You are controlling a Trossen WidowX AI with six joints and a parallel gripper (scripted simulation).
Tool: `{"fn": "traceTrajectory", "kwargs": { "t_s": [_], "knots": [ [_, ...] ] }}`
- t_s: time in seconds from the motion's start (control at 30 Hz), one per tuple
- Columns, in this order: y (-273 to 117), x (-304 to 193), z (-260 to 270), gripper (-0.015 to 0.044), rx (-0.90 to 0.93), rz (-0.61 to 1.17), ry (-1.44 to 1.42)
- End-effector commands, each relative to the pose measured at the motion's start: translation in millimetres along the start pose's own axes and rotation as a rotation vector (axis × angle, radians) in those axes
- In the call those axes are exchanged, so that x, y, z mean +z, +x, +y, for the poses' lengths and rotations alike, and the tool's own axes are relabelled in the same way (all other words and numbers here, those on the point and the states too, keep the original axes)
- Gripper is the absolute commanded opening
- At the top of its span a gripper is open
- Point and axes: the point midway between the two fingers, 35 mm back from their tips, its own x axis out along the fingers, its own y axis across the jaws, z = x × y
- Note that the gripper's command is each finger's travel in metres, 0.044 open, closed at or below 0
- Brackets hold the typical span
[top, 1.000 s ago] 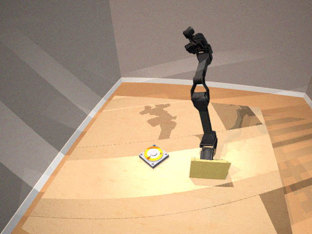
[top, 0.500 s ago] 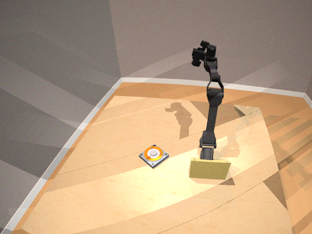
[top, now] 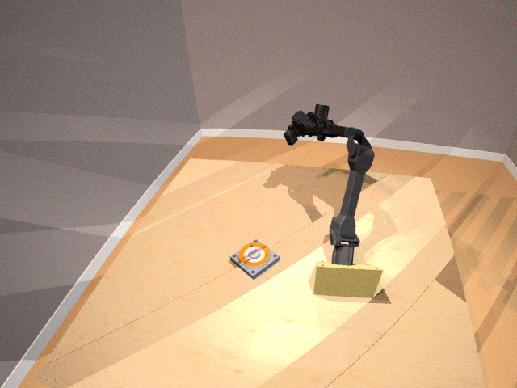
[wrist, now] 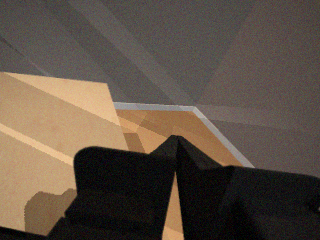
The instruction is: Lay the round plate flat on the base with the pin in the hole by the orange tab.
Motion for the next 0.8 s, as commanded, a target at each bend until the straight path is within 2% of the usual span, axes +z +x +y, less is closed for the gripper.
{"fn": "traceTrajectory", "kwargs": {
  "t_s": [0.0,0.07,0.27,0.37,0.53,0.6,0.77],
  "knots": [
    [27.8,-21.4,62.8,0.0000,0.150,0.094,0.181],
    [33.1,-24.2,80.0,0.0000,0.188,0.115,0.220],
    [48.3,-31.4,204.9,0.0000,0.444,0.285,0.422],
    [44.4,-33.4,246.8,0.0000,0.514,0.368,0.472],
    [16.8,-33.9,345.5,0.0000,0.662,0.583,0.530],
    [9.5,-34.5,362.8,0.0000,0.688,0.630,0.532],
    [-47.4,-37.8,451.6,0.0000,0.799,0.896,0.474]
  ]
}}
